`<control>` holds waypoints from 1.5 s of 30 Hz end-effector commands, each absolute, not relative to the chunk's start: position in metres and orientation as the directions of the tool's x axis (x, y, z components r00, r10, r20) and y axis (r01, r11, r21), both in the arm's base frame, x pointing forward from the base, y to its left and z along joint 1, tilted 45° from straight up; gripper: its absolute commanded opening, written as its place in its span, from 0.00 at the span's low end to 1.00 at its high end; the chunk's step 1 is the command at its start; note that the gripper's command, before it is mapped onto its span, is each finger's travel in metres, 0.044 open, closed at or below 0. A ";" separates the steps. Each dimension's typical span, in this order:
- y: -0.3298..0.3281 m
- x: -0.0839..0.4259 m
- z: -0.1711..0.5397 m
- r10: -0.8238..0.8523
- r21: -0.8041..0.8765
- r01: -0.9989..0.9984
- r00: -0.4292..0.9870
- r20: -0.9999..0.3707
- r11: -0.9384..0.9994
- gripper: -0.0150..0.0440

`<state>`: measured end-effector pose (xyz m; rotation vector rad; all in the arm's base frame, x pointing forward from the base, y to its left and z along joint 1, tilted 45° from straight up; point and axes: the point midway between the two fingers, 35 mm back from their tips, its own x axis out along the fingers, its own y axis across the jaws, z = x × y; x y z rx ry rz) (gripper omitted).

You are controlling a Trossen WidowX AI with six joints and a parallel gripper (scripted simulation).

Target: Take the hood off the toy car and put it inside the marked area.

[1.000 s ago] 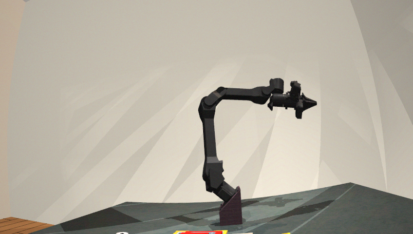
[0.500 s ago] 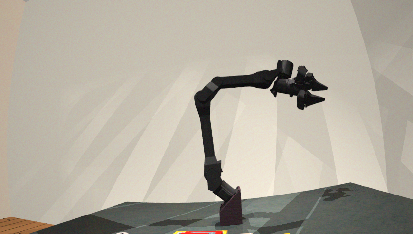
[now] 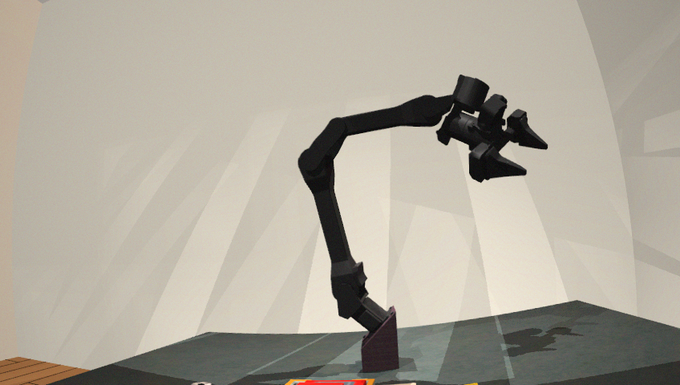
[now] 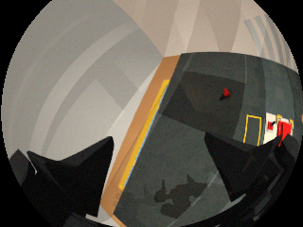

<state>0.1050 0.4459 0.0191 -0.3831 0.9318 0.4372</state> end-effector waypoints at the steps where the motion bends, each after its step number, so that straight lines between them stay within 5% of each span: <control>1: 0.420 0.146 0.028 0.109 -0.190 -0.456 0.552 -0.826 0.869 1.00; 23: 0.216 0.311 0.073 -0.387 -0.500 -0.129 0.480 -0.787 0.857 1.00; 39: 0.028 0.327 0.109 -0.675 -0.684 0.013 0.174 -0.717 0.729 1.00; 45: 0.013 0.324 0.112 -0.692 -0.696 0.018 0.139 -0.709 0.717 1.00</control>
